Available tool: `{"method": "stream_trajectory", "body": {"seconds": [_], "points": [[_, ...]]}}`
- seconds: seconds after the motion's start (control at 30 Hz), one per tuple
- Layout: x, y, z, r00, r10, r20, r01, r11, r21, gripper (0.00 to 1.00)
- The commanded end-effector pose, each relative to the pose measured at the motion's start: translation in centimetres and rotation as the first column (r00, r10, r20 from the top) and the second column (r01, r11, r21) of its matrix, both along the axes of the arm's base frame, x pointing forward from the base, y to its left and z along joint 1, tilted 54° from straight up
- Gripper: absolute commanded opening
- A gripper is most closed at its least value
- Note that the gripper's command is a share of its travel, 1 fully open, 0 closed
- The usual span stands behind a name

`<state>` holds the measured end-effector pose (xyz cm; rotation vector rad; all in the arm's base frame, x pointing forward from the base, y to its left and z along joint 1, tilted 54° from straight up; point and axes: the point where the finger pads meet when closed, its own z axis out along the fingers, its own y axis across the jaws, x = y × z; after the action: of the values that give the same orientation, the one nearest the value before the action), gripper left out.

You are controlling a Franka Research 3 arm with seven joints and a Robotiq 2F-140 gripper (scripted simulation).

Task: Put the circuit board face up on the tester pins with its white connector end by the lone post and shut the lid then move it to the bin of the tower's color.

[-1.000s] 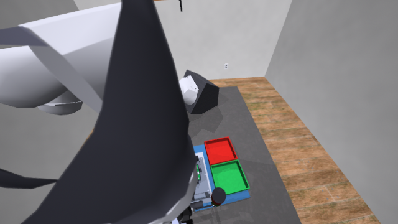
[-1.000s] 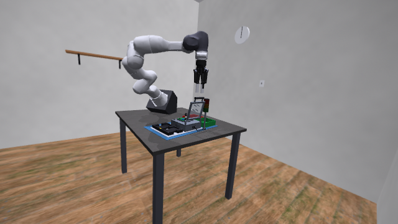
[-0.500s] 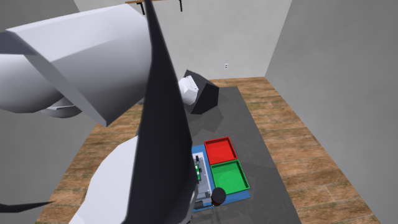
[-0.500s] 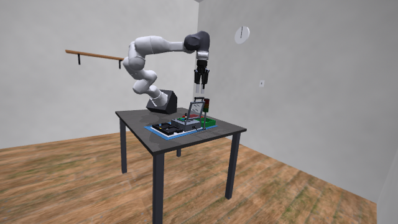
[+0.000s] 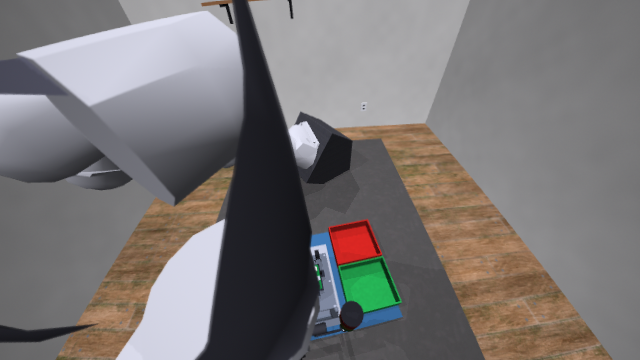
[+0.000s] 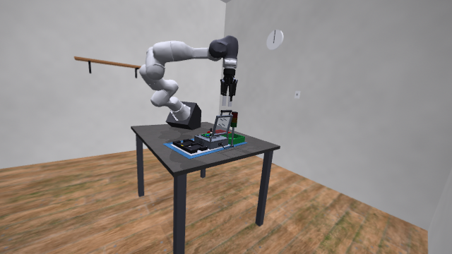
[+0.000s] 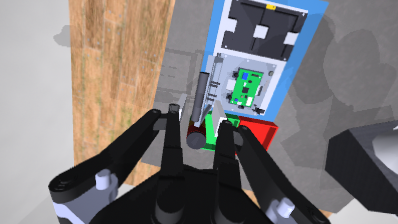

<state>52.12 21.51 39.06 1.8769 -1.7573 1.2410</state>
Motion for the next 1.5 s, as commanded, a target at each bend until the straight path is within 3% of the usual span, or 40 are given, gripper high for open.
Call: {"method": "stream_trajectory", "body": {"seconds": [0.0, 1.0, 1.47], "points": [[0.1, -0.1, 0.0, 1.000, 0.004, -0.001, -0.004, 1.000, -0.003, 0.30], [0.3, -0.4, -0.2, 1.000, 0.004, -0.001, -0.004, 1.000, -0.003, 0.30], [1.7, -2.9, -2.2, 1.000, 0.004, -0.001, -0.004, 1.000, -0.003, 0.30]]}}
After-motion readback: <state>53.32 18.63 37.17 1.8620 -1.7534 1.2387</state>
